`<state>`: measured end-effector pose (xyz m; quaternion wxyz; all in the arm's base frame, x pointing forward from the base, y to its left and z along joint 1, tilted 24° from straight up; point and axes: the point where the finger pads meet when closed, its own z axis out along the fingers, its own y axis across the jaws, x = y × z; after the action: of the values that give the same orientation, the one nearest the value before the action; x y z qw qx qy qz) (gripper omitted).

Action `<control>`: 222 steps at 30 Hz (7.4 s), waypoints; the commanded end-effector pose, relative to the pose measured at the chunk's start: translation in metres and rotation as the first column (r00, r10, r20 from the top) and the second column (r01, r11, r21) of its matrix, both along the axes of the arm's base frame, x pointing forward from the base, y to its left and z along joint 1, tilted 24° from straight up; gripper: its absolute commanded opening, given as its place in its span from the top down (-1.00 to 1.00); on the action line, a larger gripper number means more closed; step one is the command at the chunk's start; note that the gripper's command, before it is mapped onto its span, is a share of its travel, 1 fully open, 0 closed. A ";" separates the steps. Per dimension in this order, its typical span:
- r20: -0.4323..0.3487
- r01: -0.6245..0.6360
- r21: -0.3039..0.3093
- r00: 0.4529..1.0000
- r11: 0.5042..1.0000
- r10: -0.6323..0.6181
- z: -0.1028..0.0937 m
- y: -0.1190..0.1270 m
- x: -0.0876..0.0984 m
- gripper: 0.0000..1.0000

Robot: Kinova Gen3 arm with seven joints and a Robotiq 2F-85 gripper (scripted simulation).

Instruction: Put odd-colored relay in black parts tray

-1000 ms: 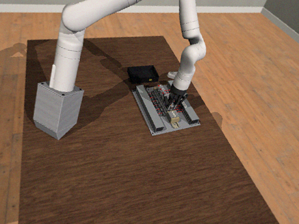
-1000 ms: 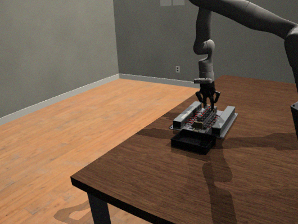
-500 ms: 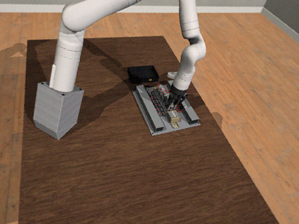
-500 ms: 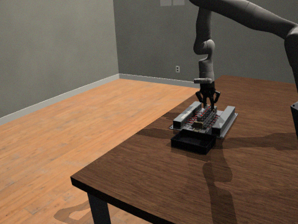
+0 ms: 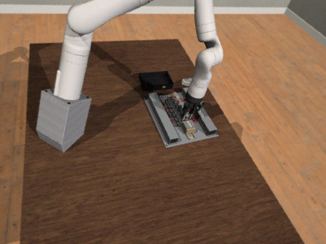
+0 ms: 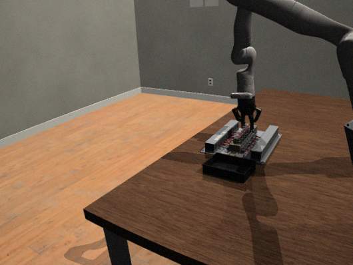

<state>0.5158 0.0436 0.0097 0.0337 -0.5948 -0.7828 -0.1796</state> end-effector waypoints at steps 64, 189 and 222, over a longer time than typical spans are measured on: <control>0.094 0.026 0.030 0.995 0.999 -0.029 0.000 -0.001 -0.002 1.00; 0.047 0.014 0.015 0.999 1.000 -0.014 0.002 -0.001 -0.001 1.00; 0.002 0.001 0.000 1.000 1.000 -0.001 0.002 -0.001 0.000 1.00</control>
<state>0.5152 0.0429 0.0113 0.0313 -0.5949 -0.7821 -0.1827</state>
